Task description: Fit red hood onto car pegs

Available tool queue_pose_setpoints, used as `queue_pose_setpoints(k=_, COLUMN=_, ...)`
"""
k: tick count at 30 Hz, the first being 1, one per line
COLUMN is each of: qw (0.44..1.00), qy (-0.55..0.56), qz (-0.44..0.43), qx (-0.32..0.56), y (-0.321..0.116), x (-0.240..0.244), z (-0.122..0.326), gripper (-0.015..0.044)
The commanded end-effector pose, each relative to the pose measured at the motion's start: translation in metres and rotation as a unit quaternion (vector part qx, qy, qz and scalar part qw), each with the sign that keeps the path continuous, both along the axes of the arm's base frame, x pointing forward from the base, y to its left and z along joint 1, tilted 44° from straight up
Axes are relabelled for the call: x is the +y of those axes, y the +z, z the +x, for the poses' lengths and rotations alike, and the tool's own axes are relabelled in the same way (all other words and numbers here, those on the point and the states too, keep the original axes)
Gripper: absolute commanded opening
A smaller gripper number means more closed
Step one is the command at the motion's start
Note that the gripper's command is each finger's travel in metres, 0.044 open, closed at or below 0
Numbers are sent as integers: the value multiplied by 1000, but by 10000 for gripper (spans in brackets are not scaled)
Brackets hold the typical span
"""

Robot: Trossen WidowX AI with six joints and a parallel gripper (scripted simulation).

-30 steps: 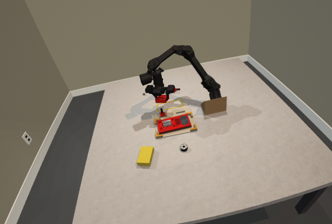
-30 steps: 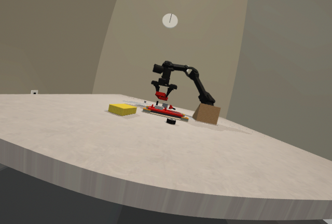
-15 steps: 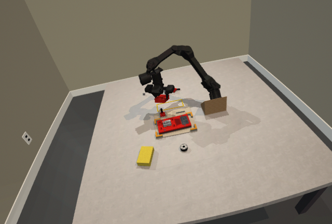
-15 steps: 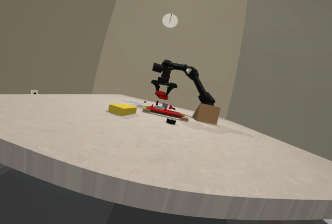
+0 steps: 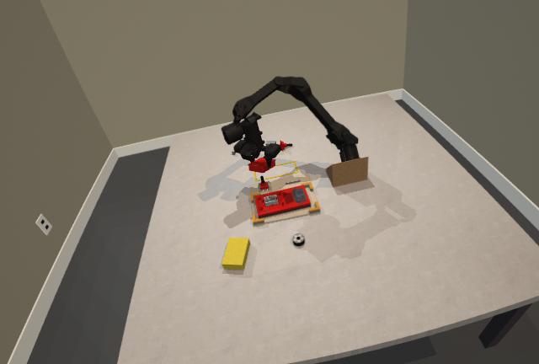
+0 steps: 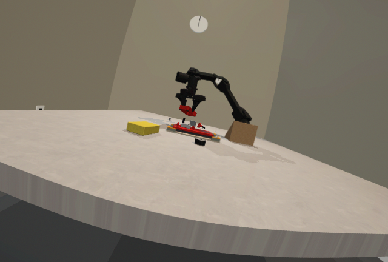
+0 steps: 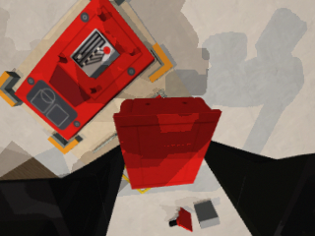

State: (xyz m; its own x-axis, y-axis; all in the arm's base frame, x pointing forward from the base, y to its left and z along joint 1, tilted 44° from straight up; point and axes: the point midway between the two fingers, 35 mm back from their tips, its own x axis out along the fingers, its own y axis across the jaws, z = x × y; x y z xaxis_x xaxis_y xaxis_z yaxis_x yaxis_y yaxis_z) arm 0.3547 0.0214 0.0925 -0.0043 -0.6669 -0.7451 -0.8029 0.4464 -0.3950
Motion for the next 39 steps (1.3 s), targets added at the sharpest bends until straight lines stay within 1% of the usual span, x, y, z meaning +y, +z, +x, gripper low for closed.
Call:
queue_pose_setpoints(k=1, qw=1000, qy=-21, qz=4, qx=-15, y=-4, x=8, z=2, gripper=0)
queue_pose_setpoints(k=20, qw=986, qy=-142, qz=6, qx=-85, y=-29, x=36, z=7, gripper=0)
queue_pose_setpoints(k=39, qw=953, qy=-261, qz=-4, qx=-154, y=-55, x=64, z=6, gripper=0)
